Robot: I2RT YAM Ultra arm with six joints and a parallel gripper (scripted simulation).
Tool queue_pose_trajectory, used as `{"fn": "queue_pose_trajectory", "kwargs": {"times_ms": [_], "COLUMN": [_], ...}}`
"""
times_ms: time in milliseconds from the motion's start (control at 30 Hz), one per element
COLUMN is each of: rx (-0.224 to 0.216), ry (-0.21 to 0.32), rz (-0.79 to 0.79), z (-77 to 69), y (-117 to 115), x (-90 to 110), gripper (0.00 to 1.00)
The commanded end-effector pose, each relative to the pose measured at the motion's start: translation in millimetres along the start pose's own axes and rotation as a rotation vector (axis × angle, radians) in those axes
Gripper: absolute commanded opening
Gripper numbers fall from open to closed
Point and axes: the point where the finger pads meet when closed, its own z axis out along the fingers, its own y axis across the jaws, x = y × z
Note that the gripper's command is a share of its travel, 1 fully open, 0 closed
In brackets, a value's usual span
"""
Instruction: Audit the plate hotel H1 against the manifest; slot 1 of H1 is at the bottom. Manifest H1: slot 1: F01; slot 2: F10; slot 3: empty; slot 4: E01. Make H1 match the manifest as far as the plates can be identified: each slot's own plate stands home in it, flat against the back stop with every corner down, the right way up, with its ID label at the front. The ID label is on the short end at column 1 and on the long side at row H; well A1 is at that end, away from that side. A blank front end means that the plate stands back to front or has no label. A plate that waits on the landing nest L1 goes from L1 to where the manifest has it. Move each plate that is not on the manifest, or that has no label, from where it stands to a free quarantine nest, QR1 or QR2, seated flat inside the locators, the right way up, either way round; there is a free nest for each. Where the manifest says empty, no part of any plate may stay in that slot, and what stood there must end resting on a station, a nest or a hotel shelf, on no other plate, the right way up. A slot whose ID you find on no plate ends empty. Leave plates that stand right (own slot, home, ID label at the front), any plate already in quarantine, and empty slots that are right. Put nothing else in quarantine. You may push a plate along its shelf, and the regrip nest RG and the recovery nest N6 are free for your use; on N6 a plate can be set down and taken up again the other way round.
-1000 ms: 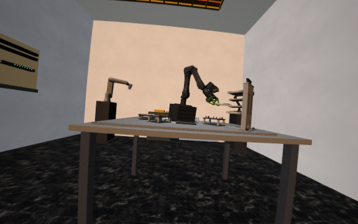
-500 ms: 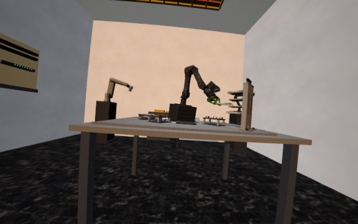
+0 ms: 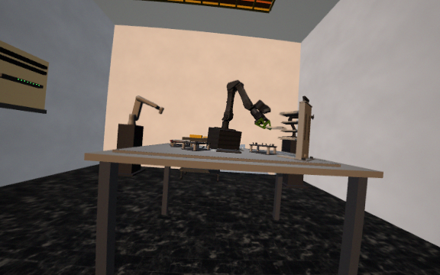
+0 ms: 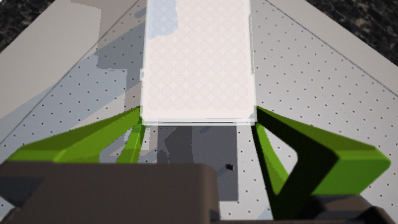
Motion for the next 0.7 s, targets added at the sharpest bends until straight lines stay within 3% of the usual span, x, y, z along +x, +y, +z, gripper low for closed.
{"fn": "queue_pose_trajectory", "kwargs": {"times_ms": [0,667], "rx": [-0.004,-0.004], "ry": [-0.042,-0.042], "rz": [0.007,0.007], "z": [-0.9,4.7], "y": [1.1,1.1], "x": [-13.4,-17.0], "gripper": [0.86,0.86]}}
